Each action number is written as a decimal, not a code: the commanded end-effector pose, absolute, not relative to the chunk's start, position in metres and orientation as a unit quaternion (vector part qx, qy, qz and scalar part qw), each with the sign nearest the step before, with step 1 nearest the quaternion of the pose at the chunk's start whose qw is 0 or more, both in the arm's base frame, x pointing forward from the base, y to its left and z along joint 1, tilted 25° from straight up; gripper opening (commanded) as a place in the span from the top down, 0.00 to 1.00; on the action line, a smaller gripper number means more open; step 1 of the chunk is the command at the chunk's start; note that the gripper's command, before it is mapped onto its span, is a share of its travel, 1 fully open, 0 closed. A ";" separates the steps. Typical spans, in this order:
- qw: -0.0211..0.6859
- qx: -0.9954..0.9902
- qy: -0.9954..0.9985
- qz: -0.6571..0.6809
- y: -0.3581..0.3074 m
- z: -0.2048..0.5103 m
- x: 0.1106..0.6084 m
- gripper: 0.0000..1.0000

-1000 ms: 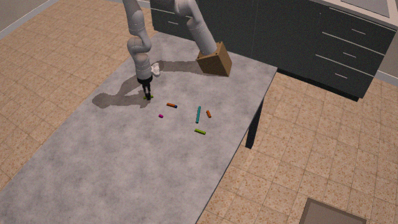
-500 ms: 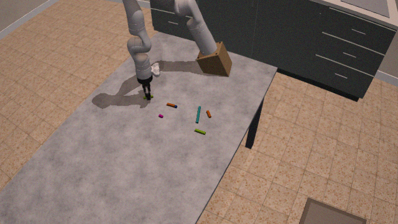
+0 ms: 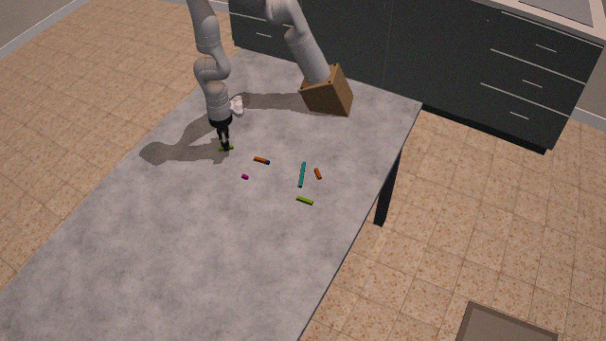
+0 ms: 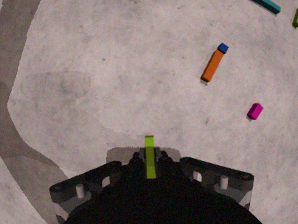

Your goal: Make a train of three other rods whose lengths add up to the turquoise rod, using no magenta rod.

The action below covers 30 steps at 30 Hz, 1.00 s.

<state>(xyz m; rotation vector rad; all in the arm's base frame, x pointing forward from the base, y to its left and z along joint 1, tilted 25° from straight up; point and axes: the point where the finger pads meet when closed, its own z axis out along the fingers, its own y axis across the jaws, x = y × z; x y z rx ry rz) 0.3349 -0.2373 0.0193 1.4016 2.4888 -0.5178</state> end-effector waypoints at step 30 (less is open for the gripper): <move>0.119 0.479 0.851 -0.178 -0.232 0.030 0.335 0.95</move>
